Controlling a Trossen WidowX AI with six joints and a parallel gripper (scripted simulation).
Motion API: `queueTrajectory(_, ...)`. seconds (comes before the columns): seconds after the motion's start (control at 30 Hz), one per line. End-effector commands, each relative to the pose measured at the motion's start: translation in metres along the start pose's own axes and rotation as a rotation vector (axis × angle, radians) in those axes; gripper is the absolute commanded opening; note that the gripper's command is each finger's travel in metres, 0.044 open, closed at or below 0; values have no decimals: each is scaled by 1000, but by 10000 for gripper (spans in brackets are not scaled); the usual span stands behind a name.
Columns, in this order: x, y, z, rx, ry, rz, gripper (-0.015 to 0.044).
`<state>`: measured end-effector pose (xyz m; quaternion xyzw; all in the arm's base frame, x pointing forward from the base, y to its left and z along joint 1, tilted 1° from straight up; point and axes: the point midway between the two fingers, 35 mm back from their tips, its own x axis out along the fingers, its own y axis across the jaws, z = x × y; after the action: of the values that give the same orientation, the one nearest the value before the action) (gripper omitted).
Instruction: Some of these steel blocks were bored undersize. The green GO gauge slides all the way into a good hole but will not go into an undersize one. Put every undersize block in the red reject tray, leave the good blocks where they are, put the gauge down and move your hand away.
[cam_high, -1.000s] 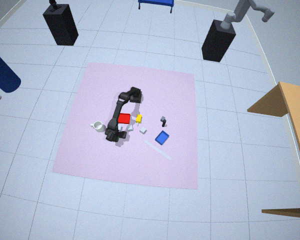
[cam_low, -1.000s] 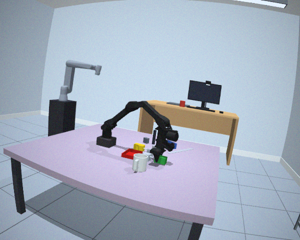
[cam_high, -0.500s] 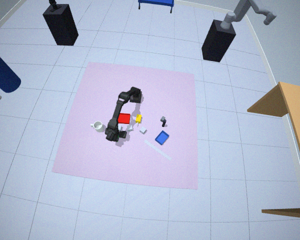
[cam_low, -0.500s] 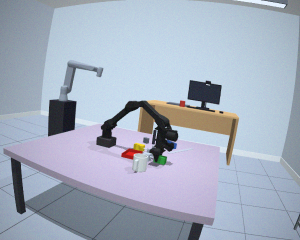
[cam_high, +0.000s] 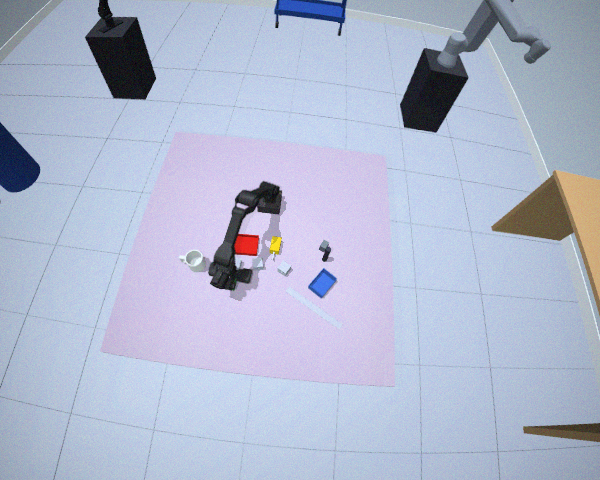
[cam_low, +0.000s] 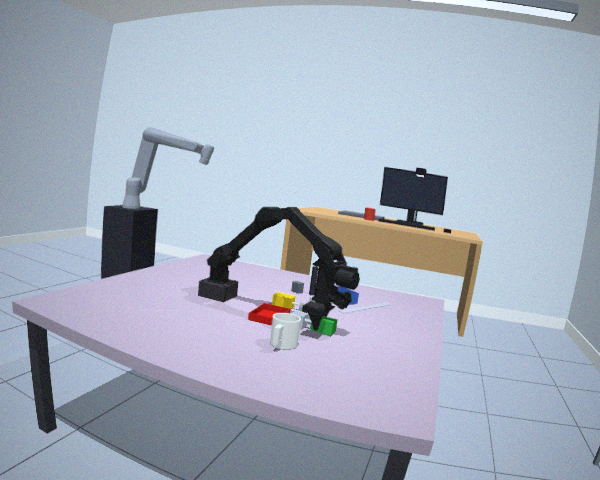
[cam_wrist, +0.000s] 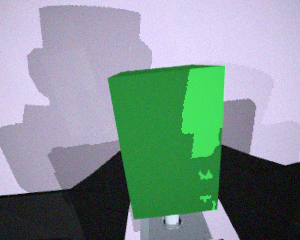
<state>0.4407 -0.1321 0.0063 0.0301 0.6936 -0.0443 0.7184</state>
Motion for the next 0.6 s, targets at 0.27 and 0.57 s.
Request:
queueTrajectory(0.27, -4, -1, -2, -5, -12, -2, 0)
queueTrajectory(0.57, -6, -1, -7, -5, -12, -2, 0)
